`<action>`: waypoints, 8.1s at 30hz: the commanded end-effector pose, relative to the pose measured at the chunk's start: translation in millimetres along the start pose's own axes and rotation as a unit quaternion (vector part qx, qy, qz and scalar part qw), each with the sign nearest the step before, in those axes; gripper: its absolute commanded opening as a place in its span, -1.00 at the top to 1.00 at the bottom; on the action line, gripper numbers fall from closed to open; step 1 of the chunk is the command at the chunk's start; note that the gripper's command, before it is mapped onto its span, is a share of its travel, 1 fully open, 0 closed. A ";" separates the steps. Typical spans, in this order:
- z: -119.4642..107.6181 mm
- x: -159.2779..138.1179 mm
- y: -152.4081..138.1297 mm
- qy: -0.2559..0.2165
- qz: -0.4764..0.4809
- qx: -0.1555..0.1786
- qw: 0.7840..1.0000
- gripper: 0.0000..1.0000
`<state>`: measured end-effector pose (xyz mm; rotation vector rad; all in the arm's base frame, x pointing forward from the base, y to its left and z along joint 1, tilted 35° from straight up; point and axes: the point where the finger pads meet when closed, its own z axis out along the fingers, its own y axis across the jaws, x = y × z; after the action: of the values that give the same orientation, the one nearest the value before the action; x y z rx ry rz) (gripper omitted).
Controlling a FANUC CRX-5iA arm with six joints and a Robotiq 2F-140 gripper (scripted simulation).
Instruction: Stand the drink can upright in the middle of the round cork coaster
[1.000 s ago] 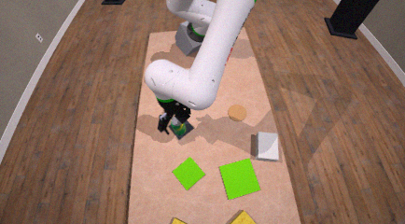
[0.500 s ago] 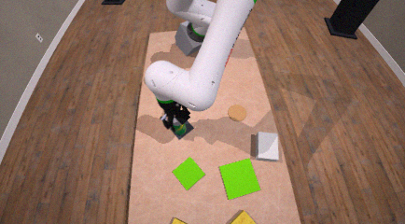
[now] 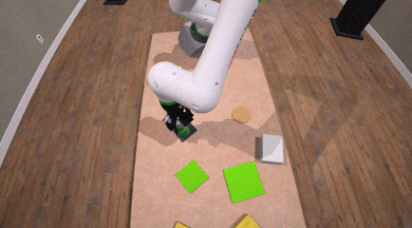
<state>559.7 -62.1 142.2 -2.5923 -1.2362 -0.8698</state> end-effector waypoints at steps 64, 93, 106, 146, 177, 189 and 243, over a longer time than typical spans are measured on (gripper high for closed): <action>-99.4 0.8 -0.6 0.000 -0.007 -0.001 1.000 0.80; -97.9 5.3 -6.6 -0.003 -0.063 0.002 0.998 0.80; -96.3 10.1 -13.1 -0.006 -0.124 0.004 0.992 0.80; -90.4 30.7 -42.7 -0.016 -0.397 0.019 0.917 0.80; -85.8 52.9 -77.8 -0.017 -0.685 0.036 0.728 0.80; -84.4 63.4 -95.6 -0.013 -0.805 0.044 0.592 0.80; -84.8 103.4 -169.0 0.016 -0.985 0.052 -0.163 0.80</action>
<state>449.4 82.0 247.7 -1.3714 2.2730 0.0745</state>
